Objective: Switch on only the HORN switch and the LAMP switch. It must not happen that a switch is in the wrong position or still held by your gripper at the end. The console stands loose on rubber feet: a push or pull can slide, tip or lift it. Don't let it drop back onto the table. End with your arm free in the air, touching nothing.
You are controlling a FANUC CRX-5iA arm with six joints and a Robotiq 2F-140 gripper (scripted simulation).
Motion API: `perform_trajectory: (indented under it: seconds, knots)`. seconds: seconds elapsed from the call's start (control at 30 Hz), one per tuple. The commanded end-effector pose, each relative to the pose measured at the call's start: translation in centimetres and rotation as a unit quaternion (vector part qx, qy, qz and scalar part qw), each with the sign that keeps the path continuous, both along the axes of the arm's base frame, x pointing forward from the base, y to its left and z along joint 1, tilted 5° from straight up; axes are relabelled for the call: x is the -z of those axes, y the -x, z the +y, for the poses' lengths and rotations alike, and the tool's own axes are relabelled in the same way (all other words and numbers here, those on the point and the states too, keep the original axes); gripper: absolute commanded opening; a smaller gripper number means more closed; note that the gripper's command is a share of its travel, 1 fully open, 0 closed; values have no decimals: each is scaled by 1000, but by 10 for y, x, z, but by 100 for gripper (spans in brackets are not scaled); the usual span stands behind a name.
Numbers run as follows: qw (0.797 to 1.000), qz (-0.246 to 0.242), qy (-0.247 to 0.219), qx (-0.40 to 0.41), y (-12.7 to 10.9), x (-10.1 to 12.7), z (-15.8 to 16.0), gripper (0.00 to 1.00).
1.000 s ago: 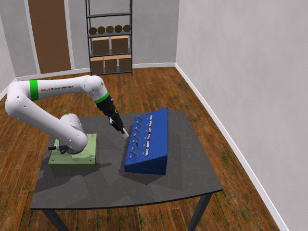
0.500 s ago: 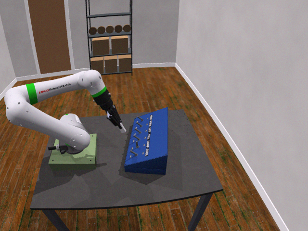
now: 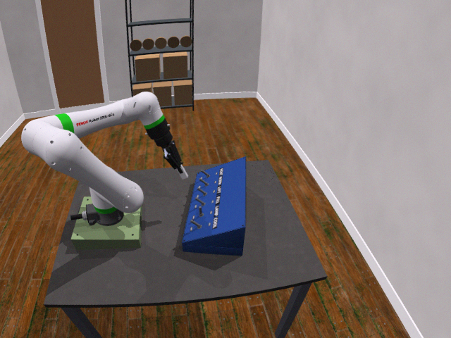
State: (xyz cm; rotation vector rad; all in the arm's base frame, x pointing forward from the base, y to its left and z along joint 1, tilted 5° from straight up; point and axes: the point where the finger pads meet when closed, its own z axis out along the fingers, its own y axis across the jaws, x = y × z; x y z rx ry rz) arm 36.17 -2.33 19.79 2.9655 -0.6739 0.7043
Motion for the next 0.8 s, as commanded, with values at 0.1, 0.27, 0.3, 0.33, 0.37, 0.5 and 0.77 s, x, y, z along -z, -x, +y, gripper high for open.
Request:
perform_trajectory:
  seconds: [0.1, 0.27, 0.3, 0.33, 0.37, 0.5, 0.77]
  knots:
    - [1000, -13, 15, 9, -19, 0, 75, 0]
    - [1000, -16, 15, 8, -20, 0, 91, 0]
    - [1000, -17, 15, 8, -20, 0, 93, 0]
    - [1000, -17, 15, 8, -20, 0, 94, 0]
    - [1000, -17, 15, 8, -20, 0, 94, 0]
    - [1000, -17, 15, 8, -20, 0, 94, 0]
    - [1000, -17, 15, 8, -20, 0, 94, 0]
